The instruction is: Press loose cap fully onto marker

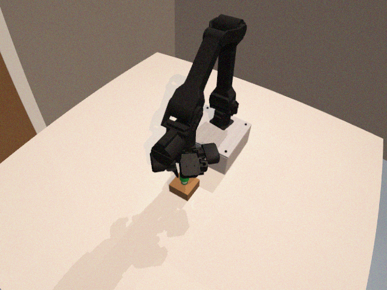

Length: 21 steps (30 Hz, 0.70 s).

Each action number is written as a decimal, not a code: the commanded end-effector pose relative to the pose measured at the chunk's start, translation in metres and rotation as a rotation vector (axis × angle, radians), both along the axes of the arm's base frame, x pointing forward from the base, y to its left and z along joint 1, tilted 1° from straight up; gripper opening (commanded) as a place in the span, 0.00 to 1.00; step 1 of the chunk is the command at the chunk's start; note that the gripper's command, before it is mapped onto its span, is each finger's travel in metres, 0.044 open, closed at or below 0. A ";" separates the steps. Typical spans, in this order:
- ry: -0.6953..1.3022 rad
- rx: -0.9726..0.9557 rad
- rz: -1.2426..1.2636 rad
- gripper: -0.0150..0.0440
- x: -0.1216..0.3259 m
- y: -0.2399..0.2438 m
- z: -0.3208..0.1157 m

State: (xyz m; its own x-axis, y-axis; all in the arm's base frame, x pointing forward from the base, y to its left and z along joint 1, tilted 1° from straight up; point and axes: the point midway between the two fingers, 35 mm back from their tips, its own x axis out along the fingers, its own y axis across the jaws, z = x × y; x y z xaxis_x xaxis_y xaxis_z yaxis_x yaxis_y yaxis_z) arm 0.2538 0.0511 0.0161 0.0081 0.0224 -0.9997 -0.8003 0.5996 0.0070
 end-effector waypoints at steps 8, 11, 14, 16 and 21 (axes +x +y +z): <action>0.000 0.000 0.000 1.00 0.000 0.000 0.000; -0.003 0.002 -0.011 1.00 0.002 0.001 0.014; -0.004 0.003 -0.014 1.00 0.002 0.000 0.052; -0.001 0.001 -0.004 1.00 0.000 -0.001 0.069; 0.000 0.000 -0.016 0.96 -0.001 -0.002 0.075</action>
